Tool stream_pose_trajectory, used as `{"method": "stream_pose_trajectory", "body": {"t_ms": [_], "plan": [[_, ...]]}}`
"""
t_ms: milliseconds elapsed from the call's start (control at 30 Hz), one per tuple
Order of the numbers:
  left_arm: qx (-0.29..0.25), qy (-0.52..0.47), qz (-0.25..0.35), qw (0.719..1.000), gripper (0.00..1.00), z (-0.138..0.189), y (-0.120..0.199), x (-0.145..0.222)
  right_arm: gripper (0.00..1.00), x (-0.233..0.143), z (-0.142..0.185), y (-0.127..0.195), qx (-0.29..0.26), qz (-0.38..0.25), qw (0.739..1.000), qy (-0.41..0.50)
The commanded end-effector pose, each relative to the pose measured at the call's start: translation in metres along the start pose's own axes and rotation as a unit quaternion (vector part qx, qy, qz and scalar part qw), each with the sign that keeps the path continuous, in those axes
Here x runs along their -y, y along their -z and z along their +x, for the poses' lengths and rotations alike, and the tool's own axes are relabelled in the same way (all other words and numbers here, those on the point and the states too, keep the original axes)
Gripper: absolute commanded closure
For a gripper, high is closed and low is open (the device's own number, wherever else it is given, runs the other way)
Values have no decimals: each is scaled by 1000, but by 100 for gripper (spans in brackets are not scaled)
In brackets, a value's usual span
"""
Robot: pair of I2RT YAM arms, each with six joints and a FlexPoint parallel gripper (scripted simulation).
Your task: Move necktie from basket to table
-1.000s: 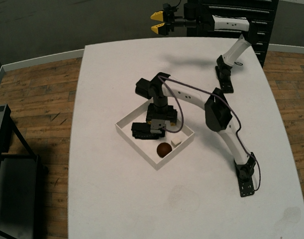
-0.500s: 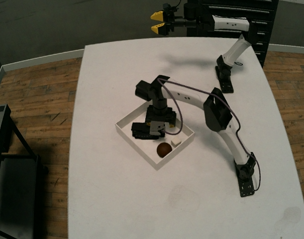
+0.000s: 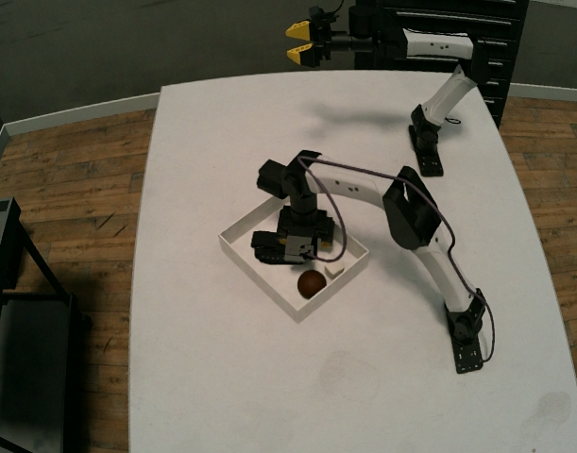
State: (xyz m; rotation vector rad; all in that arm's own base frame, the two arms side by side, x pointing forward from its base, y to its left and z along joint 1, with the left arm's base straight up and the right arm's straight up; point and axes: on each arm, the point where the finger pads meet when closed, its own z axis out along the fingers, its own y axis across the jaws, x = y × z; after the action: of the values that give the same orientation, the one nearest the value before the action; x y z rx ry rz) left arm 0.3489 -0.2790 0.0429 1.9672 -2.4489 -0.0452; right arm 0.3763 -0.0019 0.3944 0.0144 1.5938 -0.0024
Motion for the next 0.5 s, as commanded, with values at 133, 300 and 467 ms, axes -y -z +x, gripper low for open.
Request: {"method": "stream_pose_trajectory", "body": {"t_ms": [133,300,467], "plan": [[-9,5,11,1000,24,1,-8,5,0,0,-1,0,1,0,1000,0],[-9,5,11,1000,24,1,-15,5,0,0,-1,0,1,0,1000,0],[-9,5,11,1000,24,1,-17,5,0,0,-1,0,1,0,1000,0]]}}
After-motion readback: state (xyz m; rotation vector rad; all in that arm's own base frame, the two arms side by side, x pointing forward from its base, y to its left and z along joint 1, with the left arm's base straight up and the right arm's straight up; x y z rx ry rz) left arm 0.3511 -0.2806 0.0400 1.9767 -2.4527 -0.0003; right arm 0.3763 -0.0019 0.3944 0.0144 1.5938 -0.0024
